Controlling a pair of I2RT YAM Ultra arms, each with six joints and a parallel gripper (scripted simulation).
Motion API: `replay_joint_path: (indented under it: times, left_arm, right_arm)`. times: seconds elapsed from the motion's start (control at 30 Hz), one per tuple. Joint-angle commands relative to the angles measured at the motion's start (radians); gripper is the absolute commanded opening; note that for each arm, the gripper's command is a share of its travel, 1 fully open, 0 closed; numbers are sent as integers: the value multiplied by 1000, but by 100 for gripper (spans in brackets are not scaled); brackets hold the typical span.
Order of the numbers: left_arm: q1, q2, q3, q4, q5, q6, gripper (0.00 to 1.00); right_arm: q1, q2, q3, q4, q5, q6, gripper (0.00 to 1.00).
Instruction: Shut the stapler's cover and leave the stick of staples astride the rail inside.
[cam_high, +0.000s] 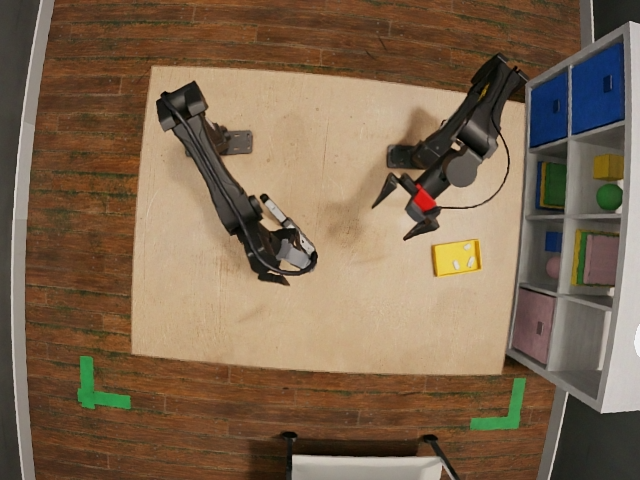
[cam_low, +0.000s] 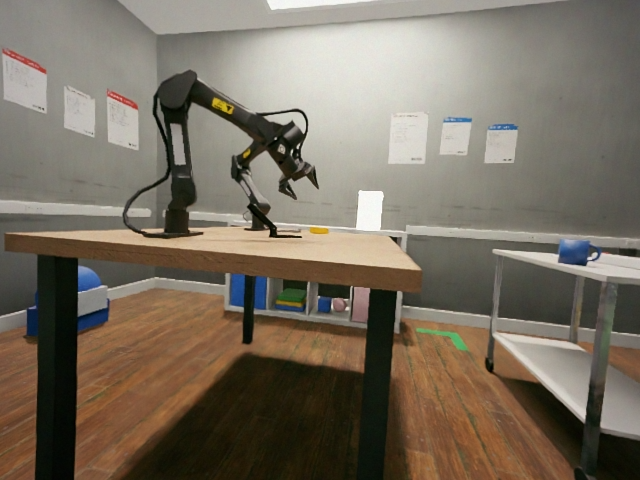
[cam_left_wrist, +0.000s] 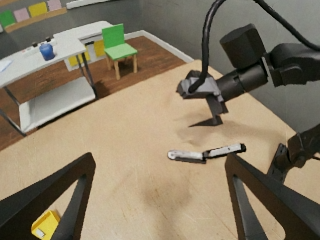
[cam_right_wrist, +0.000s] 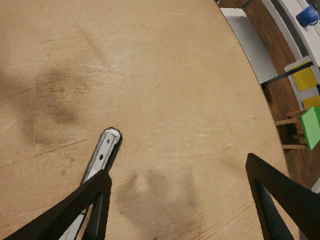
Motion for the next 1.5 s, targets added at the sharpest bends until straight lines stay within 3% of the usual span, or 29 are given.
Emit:
replay_joint_path:
  times: [0.0, 0.2, 0.43, 1.2, 1.33, 1.47]
  left_arm:
    - [-23, -54, -35, -86, 86, 64, 100]
    - [-55, -241, -133, -169, 213, 149, 100]
    - [-98, -366, -185, -220, 249, 174, 100]
    - [-106, -378, -190, -207, 235, 163, 100]
    - [-106, -378, -190, -207, 235, 163, 100]
    - [-106, -378, -190, -207, 235, 163, 100]
  right_arm:
    - [29, -61, -35, -53, 93, 158, 100]
    - [122, -183, -132, -168, 199, 404, 100]
    - [214, -264, -177, -266, 265, 586, 100]
    - [250, -284, -184, -279, 273, 619, 100]
    - [250, -298, -170, -368, 281, 625, 100]
    - [248, -391, -145, -501, 279, 624, 100]
